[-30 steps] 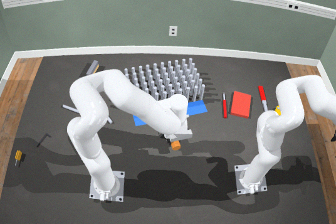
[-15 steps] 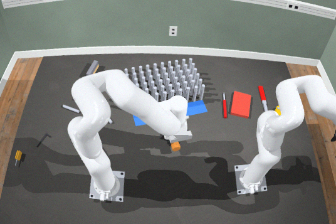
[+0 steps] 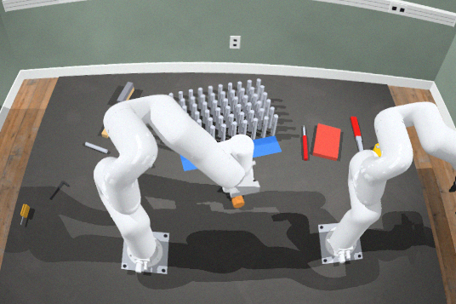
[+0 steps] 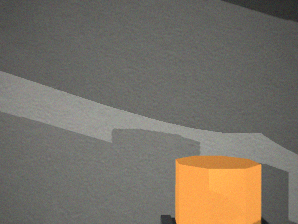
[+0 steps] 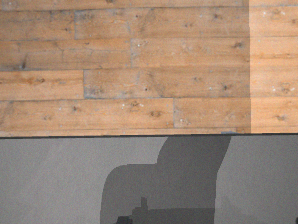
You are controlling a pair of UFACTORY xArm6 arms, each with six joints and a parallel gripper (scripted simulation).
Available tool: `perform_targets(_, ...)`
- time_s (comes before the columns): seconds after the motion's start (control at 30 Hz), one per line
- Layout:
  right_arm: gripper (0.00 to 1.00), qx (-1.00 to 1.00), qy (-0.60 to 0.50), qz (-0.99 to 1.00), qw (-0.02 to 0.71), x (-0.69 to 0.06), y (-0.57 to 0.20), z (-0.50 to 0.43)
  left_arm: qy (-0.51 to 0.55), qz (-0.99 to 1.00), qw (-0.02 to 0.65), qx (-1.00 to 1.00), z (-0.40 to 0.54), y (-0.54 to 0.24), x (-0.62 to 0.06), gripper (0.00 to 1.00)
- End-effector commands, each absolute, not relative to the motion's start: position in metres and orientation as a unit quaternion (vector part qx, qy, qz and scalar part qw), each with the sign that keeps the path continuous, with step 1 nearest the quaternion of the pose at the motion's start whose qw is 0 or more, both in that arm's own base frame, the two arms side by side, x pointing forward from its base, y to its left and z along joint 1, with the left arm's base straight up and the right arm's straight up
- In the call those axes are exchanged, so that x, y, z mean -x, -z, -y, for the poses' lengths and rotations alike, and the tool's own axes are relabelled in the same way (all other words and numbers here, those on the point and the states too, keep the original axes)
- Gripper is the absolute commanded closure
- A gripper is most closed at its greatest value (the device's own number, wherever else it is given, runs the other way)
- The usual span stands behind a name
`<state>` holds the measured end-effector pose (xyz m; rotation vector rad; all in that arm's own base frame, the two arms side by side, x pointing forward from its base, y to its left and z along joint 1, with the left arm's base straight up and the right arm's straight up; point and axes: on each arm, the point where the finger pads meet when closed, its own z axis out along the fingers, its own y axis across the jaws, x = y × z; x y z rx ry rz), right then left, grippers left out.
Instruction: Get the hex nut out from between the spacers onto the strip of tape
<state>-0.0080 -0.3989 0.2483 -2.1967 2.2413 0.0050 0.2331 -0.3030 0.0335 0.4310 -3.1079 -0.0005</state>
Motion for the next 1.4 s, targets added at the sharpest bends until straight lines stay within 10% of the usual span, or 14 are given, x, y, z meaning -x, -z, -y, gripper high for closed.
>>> perform_targets(0.0, 0.00, 0.700, 0.000, -0.714, 0.000, 0.0080, -0.2500, 0.3999, -0.002, 0.991, 0.001, -0.137, 0.3042, -0.0328, -0.2341, 1.00)
perform_targets(1.37, 0.00, 0.700, 0.000, -0.714, 0.000, 0.0080, -0.2500, 0.3999, -0.002, 0.991, 0.001, -0.137, 0.3042, -0.0328, -0.2341, 1.00)
